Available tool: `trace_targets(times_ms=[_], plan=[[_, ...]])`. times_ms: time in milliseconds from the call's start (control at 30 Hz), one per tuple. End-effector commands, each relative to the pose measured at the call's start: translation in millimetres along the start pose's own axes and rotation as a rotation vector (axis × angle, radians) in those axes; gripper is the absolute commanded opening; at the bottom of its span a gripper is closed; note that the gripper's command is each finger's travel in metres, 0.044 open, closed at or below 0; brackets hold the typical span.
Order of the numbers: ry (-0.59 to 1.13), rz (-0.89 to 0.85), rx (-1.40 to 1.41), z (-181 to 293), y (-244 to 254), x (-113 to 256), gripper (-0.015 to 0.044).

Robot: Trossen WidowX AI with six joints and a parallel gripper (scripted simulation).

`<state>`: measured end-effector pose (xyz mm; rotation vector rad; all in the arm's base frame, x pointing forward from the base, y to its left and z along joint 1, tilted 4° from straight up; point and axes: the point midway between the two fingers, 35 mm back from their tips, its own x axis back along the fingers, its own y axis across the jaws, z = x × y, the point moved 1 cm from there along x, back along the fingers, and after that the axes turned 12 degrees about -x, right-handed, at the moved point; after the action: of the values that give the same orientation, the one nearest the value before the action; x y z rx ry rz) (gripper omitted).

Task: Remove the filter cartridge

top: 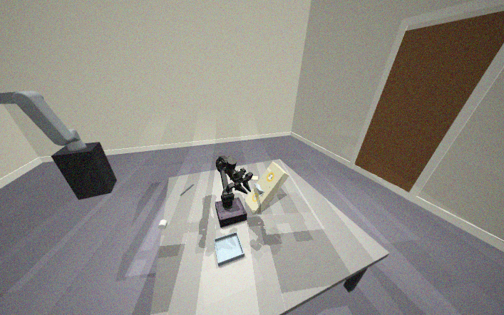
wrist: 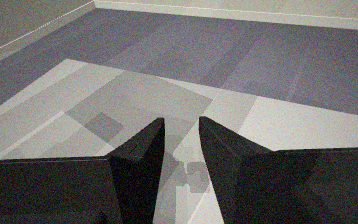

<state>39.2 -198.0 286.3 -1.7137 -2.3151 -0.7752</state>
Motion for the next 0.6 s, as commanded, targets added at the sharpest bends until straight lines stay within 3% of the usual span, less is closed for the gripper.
trace_targets(times_ms=[0, 300, 567], plan=[[0.058, -0.109, 0.063, 9, 26, -10, 0.0107], [0.193, -0.400, 0.252, 42, 102, -15, 0.0107], [0.298, -0.662, 0.433, 83, 166, 7, 0.0107]])
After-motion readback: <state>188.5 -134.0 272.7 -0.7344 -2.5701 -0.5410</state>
